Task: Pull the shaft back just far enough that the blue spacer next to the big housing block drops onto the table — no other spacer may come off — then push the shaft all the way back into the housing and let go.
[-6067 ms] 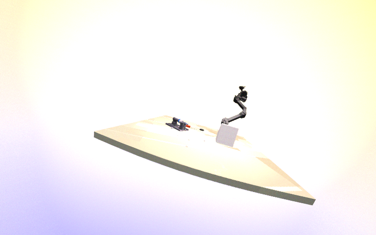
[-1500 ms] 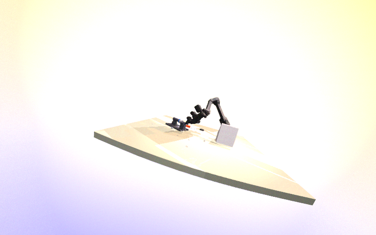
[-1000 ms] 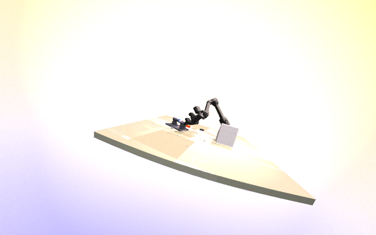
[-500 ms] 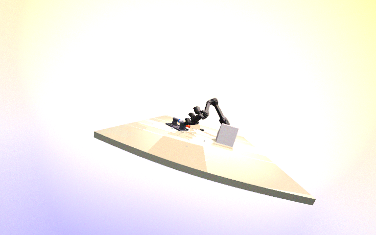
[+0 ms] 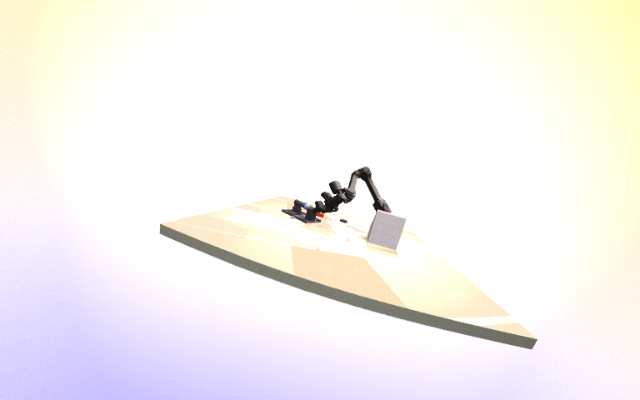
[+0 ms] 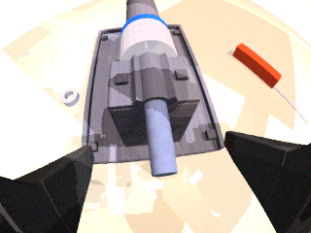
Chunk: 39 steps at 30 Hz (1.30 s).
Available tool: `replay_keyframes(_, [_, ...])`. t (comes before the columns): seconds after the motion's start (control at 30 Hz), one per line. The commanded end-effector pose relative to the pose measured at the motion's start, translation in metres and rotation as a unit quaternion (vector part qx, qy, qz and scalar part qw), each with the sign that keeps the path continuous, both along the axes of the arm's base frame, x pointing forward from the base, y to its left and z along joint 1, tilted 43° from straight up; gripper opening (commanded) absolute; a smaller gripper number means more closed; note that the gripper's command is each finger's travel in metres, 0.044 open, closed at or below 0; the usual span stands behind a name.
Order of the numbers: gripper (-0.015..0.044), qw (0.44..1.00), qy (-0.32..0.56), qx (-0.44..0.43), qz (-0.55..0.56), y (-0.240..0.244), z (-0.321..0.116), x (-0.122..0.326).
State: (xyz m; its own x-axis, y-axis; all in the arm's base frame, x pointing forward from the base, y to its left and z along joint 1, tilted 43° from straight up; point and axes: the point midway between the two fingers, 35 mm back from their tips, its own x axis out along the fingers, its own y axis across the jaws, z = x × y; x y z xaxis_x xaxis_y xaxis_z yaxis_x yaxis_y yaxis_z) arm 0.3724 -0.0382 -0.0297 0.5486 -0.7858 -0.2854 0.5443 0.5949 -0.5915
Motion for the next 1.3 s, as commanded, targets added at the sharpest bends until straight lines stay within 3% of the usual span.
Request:
replay_keyframes(0.0, [0.0440,1.000,0.000,0.000,0.002,0.000,0.000,0.001])
replay_keyframes(1.17, [0.0440,1.000,0.000,0.000,0.002,-0.013,-0.006,0.012])
replay_keyframes(1.27, [0.0361,1.000,-0.001,0.000,0.000,-0.014,-0.005,0.011])
